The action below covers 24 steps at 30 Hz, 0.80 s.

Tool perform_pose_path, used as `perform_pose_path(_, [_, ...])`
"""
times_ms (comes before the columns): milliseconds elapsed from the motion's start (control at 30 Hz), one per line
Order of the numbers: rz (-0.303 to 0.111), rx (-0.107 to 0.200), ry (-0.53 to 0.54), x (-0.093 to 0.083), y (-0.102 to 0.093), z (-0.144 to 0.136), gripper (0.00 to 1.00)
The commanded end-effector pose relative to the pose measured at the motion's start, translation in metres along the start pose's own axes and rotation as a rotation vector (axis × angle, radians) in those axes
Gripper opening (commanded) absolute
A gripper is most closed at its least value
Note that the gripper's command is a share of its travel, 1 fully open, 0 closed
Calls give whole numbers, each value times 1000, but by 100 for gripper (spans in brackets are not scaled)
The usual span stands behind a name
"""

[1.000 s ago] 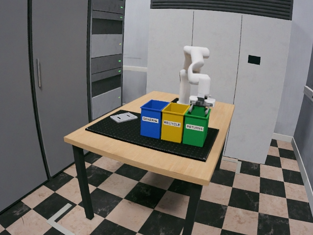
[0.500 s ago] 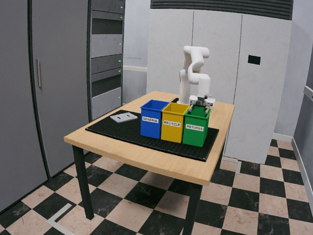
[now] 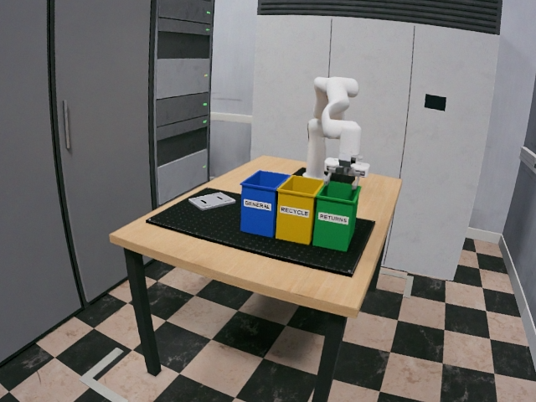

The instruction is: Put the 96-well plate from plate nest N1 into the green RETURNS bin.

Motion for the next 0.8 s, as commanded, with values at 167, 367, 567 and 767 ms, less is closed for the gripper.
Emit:
perform_pose_path(167, [-6,-1,0,1,-12,1,18])
perform_pose_path(367, [-6,-1,0,1,-12,1,18])
perform_pose_path(567, [-8,-1,70,-13,-20,-18,18])
perform_pose_path(767, [-8,-1,70,-22,-25,-35,18])
Point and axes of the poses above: the point midway between the two finger pads, its own x axis out along the fingers, its own z axis across the jaws, y = z × x, the point moved 9 cm from there along -x, back along the fingers, and after that the axes turned 2 degrees about x, right-handed, at the moved point
